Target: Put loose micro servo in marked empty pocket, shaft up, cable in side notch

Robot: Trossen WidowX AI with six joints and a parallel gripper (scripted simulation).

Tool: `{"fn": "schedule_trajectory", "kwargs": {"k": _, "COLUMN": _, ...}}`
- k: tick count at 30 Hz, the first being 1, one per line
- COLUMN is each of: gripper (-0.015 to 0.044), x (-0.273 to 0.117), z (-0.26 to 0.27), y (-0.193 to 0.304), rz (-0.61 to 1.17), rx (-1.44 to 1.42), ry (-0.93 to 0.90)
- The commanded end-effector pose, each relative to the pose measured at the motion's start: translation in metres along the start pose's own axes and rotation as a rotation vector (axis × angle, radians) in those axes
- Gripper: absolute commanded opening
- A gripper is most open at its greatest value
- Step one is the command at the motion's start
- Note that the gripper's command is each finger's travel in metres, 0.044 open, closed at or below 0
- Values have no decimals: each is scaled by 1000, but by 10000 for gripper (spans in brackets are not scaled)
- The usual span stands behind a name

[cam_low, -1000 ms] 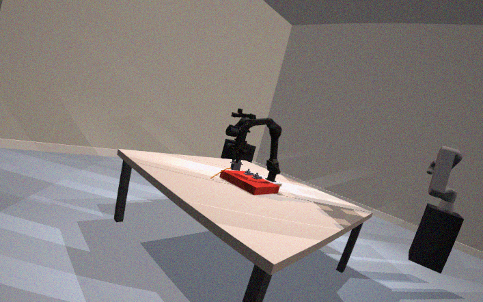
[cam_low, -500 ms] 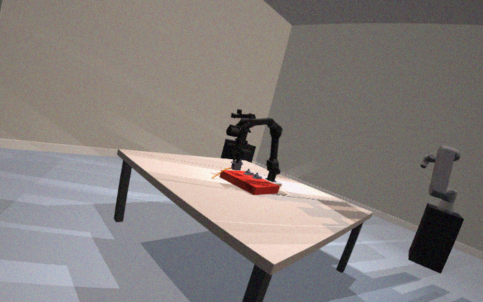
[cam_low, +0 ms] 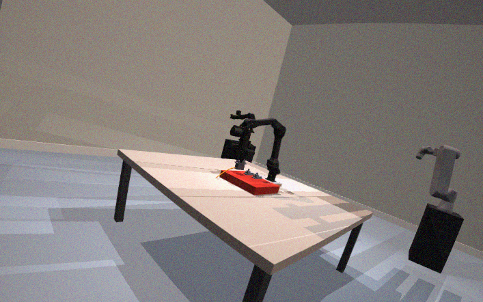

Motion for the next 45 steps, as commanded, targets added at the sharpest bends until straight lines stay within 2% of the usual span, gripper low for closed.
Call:
{"fn": "schedule_trajectory", "kwargs": {"k": 1, "gripper": 0, "x": -3, "z": -2, "y": -2, "rz": 11, "rx": -86, "ry": 1}}
{"fn": "schedule_trajectory", "kwargs": {"k": 45, "gripper": 0, "x": -3, "z": -46, "y": -3, "rz": 14, "rx": -1614, "ry": -6}}
Point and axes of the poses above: the point midway between the two fingers, 35 mm back from their tips, its own x axis out along the fingers, its own z axis across the jaws, y = z × x, the point moved 4 cm from there along -x, back along the fingers, and after that the axes turned 7 degrees about x, right-handed, at the moved point
